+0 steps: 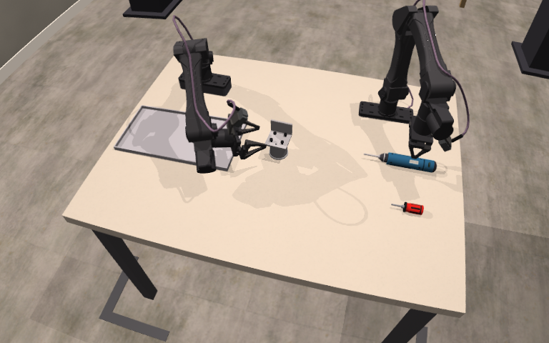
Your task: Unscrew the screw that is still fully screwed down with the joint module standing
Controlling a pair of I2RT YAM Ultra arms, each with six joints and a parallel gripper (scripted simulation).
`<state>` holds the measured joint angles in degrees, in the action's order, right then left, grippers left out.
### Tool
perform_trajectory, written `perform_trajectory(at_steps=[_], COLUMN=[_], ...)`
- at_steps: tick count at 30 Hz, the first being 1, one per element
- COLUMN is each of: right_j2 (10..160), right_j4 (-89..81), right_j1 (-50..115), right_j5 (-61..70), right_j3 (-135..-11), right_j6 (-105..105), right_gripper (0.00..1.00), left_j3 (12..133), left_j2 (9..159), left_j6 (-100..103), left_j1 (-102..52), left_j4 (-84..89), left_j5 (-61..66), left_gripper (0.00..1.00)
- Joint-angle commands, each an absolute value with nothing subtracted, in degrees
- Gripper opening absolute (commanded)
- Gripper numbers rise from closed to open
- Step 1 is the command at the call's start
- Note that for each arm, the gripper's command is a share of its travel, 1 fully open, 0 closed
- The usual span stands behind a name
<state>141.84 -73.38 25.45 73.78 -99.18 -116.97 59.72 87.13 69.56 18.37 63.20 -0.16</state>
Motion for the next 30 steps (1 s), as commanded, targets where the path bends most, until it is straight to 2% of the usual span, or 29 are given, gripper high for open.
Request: perform_trajectory(at_steps=[1, 30], right_j2=[142.68, 147.28], right_j4=[-71.01, -65.23], right_j1=[24.89, 24.9], right_j5=[75.11, 75.13], right_j3=[-98.21, -98.12], right_j6=[-117.58, -117.22], right_gripper=[0.86, 0.86], left_j3=[61.55, 61.55], left_j2=[85.86, 85.86], left_j6=[70.1, 70.1], left_j1=[18.35, 18.35], left_j4=[64.29, 64.29], left_j5=[-0.76, -0.76], left_gripper=[0.65, 0.65])
